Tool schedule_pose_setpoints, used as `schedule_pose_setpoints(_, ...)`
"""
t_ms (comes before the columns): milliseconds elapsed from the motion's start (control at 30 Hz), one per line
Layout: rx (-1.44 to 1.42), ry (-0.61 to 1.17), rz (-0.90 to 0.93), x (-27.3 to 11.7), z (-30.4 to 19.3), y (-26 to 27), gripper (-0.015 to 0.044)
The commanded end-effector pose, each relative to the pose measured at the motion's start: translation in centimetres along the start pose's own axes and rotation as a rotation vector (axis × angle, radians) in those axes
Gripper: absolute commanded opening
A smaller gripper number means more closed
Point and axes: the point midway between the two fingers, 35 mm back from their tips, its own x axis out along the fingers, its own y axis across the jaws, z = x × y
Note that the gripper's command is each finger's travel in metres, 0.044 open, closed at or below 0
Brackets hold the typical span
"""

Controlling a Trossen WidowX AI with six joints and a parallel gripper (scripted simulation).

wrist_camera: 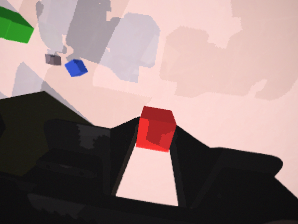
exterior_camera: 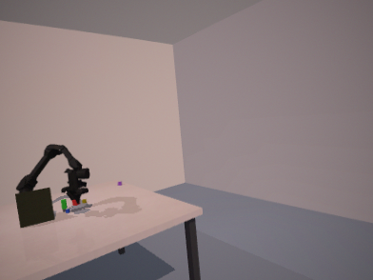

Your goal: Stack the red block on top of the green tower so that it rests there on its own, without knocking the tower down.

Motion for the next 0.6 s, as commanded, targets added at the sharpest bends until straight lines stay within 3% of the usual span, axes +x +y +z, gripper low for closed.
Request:
schedule_pose_setpoints(0,-0.013,-0.001,-0.015,-2.3,0.2,-0.3,0.0000)
schedule_pose_setpoints(567,-0.012,0.002,-0.018,-4.1,0.7,0.5,0.0000)
